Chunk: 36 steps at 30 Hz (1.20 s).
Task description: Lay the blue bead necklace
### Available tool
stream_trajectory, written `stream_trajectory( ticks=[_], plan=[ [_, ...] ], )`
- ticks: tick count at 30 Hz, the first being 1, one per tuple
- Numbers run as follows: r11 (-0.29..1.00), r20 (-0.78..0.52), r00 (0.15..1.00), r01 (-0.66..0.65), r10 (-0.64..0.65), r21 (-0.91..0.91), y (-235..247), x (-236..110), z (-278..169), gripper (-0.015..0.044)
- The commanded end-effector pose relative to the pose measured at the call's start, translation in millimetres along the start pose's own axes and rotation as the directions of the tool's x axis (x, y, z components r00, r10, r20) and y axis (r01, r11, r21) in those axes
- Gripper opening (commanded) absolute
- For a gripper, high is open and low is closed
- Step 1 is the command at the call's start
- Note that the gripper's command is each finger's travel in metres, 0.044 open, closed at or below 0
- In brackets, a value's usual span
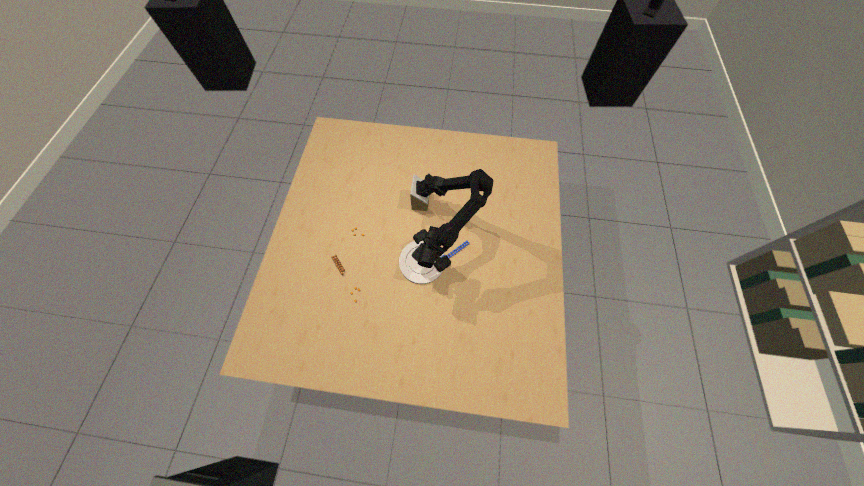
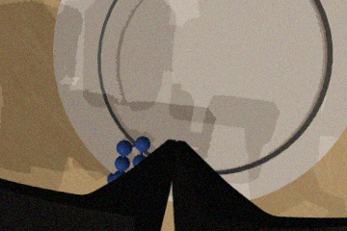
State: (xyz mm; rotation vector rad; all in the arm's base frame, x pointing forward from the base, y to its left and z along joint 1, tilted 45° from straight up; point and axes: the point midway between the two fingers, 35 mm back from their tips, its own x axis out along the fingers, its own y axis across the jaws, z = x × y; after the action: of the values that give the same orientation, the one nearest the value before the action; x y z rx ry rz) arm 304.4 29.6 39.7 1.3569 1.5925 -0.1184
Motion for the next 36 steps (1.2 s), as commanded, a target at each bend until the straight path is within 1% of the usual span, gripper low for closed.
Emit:
stream_trajectory(
  ticks=[1,15,28,31,32,36],
  plan=[
    [1.000,0.004,1.000,-0.001,0.002,-0.006,0,3,3,0.0000],
    [1.000,0.003,1.000,-0.002,0.002,-0.006,0,22,3,0.0000],
    [1.000,0.006,1.000,-0.003,0.003,-0.012,1,17,3,0.0341],
    [1.000,0.005,1.000,-0.002,0.002,-0.009,0,10,3,0.0420],
    [1.000,0.005,1.000,-0.002,0.002,-0.008,0,7,3,0.0440],
    [1.000,0.004,1.000,-0.001,0.001,-0.006,0,-1,3,0.0440]
  ],
)
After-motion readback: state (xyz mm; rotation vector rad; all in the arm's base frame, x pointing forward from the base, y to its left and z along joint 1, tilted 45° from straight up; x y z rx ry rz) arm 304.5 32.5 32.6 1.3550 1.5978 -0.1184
